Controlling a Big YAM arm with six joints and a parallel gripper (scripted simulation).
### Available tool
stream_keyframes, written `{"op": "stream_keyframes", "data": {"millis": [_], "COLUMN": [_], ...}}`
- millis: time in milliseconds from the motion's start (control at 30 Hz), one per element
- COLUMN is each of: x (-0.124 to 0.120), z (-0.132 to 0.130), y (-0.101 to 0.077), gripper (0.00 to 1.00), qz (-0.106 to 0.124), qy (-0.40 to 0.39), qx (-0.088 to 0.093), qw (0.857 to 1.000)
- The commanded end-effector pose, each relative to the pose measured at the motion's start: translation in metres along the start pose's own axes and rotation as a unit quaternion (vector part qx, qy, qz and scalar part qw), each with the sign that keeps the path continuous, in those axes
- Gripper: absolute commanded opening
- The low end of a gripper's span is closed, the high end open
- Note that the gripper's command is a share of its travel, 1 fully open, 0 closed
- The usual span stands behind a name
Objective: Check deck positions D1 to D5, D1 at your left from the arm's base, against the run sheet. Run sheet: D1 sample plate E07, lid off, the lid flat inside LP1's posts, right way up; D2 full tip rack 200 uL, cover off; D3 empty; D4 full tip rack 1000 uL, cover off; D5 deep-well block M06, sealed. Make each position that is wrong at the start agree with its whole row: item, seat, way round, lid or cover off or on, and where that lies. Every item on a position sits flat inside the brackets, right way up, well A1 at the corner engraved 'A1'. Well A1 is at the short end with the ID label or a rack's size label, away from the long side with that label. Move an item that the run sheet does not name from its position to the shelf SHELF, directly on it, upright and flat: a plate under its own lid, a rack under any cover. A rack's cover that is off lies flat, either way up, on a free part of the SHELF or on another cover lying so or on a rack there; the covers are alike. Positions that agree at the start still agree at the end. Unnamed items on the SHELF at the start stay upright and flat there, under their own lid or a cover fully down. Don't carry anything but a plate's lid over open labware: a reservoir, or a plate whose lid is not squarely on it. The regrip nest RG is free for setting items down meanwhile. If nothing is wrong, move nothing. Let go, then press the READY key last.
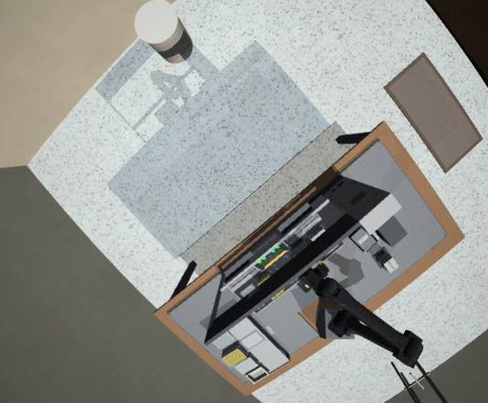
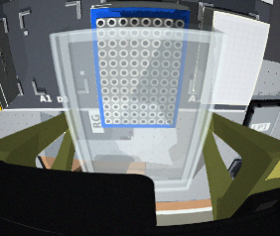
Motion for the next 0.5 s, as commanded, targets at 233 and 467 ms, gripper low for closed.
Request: {"op": "stream_keyframes", "data": {"millis": [233, 467], "x": [0.017, 0.022], "z": [-0.014, -0.011], "y": [-0.044, -0.044], "gripper": [0.00, 0.00], "qz": [-0.041, -0.039], "qy": [0.019, 0.018], "qx": [-0.005, -0.004], "qw": [0.999, 0.999]}}
Point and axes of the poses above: the point where the finger pads meet when closed, its own y axis out along the fingers, its own z axis across the jaws, x = y × z, the point moved 5 cm from there along -y, back along the fingers, and after that the axes turned 15 degrees about -y, right-handed, at the moved point
